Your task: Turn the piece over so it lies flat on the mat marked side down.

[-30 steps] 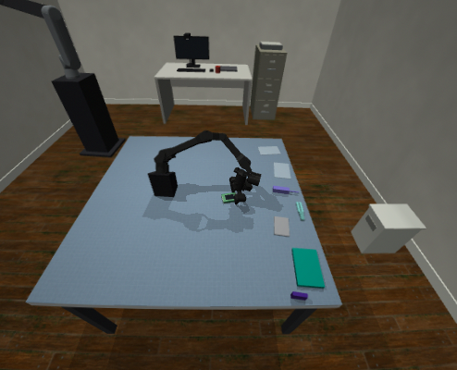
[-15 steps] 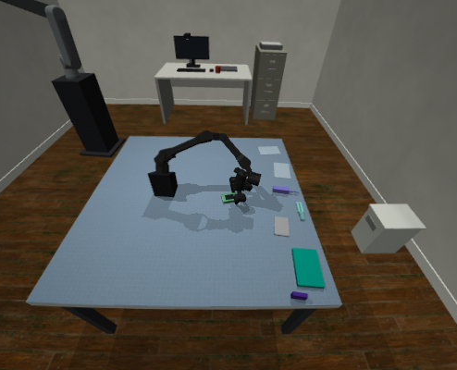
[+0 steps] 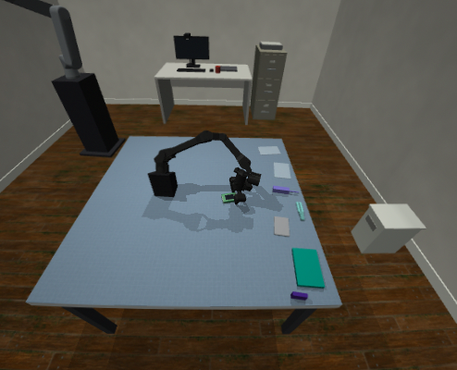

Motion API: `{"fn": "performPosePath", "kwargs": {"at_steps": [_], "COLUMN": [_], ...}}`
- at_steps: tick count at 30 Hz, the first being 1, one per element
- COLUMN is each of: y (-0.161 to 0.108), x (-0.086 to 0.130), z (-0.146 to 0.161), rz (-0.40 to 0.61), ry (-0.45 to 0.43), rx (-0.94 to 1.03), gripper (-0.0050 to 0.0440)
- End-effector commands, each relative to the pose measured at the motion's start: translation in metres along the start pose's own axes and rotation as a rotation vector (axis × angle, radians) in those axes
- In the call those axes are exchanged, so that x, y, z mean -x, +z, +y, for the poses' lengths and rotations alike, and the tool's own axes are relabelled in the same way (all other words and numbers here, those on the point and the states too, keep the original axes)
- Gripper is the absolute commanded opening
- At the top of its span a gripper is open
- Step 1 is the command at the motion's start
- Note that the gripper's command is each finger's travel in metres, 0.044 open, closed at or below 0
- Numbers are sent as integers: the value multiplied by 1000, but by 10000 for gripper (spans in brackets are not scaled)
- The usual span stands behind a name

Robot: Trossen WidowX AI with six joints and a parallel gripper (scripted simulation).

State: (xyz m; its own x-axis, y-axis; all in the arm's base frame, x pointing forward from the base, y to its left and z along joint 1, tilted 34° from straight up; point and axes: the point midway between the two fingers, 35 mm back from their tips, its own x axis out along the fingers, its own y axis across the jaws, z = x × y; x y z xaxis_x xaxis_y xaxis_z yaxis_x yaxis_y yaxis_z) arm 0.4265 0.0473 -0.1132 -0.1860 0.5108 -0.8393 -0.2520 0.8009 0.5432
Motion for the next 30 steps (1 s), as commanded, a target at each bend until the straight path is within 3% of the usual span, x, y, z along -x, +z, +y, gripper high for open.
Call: {"fn": "performPosePath", "kwargs": {"at_steps": [1,30], "y": [0,0], "x": [0,-1], "z": [1,3], "rz": [-1,-2], "ry": [1,12], "rx": [1,0], "gripper": [0,0]}}
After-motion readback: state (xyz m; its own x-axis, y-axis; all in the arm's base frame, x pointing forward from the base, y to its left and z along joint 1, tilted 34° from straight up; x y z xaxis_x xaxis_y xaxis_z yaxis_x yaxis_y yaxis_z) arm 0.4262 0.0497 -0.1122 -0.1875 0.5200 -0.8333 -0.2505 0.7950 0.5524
